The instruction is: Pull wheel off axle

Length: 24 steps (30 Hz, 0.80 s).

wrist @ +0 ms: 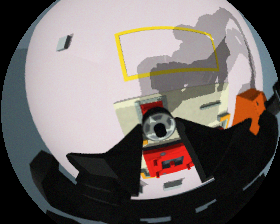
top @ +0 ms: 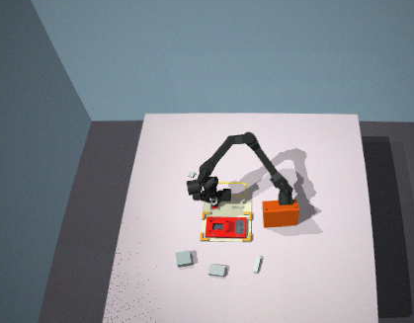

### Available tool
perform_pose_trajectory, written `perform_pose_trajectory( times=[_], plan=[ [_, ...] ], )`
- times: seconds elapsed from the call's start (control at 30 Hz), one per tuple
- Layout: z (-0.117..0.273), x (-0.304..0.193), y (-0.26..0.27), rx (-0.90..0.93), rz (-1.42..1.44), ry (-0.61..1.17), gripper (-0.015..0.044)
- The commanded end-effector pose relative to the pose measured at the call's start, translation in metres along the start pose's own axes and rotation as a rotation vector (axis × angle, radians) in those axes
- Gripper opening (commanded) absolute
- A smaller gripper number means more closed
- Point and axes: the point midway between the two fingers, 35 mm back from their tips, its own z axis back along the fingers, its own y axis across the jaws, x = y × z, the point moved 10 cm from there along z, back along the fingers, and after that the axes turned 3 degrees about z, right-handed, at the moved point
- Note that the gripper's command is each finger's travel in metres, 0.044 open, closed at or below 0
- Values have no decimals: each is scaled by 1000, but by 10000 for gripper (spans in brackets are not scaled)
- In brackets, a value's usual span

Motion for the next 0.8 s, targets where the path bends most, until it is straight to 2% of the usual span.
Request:
perform_pose_trajectory(
  times=[0.0,0.77],
  plan=[
    [13,-2,-2,17,16,1,0],
    [21,-3,-3,19,18,0,0]
  ],
)
